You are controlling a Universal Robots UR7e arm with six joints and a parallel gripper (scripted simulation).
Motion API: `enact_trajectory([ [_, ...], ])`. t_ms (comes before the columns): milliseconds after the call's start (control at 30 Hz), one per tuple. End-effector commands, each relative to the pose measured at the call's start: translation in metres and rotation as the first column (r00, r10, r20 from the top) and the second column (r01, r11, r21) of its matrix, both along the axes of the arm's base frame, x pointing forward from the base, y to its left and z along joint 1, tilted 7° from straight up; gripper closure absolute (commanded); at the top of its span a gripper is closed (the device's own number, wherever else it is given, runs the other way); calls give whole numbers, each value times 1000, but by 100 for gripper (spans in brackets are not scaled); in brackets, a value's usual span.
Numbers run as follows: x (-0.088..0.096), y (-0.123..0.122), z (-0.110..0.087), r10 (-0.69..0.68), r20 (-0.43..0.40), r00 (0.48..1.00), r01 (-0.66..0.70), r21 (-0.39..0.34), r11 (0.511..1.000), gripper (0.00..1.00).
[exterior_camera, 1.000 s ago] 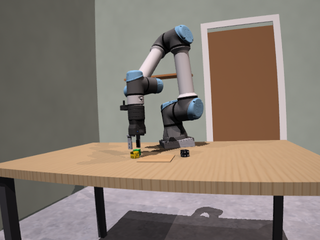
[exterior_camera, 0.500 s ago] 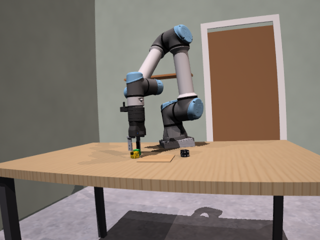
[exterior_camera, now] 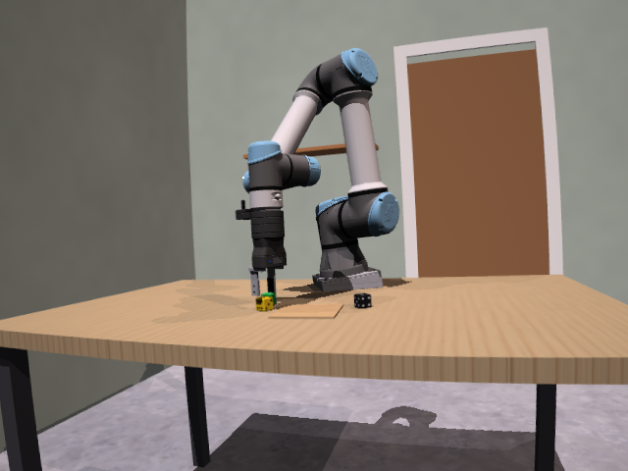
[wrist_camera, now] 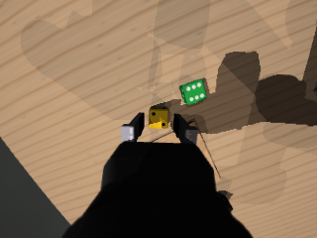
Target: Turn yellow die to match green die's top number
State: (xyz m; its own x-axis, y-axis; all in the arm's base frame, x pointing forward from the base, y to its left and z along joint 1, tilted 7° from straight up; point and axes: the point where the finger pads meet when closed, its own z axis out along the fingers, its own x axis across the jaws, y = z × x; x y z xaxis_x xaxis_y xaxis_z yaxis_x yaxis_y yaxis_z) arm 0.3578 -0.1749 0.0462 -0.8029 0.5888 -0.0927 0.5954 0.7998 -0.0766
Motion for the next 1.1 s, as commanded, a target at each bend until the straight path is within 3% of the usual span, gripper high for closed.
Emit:
enact_trajectory([
  [0, 0, 0, 0, 0, 1, 1000, 0, -1, 1000, 13],
  [700, 0, 0, 0, 0, 1, 1000, 0, -1, 1000, 13],
  [1067, 1, -2, -11, 0, 1, 1000, 0, -1, 1000, 13],
])
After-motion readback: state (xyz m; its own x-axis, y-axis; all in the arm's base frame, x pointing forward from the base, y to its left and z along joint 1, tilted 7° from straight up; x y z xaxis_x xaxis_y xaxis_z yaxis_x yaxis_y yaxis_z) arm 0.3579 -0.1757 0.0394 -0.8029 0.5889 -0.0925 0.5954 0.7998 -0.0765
